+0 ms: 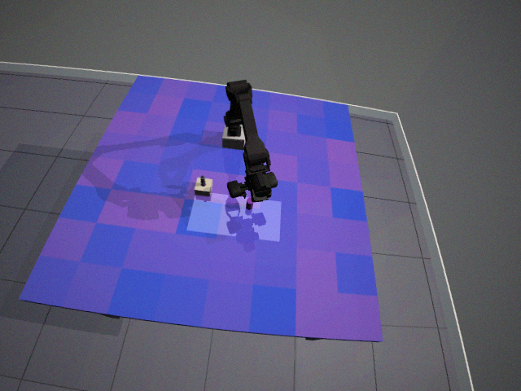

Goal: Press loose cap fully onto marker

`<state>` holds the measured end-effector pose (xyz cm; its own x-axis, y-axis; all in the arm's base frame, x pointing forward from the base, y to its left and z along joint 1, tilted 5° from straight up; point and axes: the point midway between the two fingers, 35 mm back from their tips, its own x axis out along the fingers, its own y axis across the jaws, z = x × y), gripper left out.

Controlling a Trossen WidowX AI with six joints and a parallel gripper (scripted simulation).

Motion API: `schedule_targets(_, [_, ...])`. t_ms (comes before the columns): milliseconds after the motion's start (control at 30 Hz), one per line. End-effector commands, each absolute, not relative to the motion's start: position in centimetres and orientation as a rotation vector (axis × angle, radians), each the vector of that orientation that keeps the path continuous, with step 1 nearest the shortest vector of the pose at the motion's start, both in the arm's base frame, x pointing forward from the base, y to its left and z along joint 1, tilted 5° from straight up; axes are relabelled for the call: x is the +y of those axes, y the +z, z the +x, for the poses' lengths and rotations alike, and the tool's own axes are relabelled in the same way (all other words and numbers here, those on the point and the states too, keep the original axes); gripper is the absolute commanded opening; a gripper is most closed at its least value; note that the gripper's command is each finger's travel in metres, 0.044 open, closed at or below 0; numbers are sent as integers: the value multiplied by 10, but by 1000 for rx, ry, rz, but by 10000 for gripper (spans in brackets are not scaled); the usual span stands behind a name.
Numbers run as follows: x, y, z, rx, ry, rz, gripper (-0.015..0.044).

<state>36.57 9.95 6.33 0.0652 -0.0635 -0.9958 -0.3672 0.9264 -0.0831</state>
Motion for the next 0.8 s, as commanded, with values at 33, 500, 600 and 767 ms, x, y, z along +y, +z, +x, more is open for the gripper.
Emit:
schedule_targets(33, [99, 47, 370, 1493, 229, -352, 249])
schedule_targets(500, [98, 32, 372, 1493, 229, -352, 249])
schedule_targets(600, [98, 27, 372, 1493, 229, -352, 249])
schedule_targets(767, [97, 19, 373, 1493, 228, -351, 249])
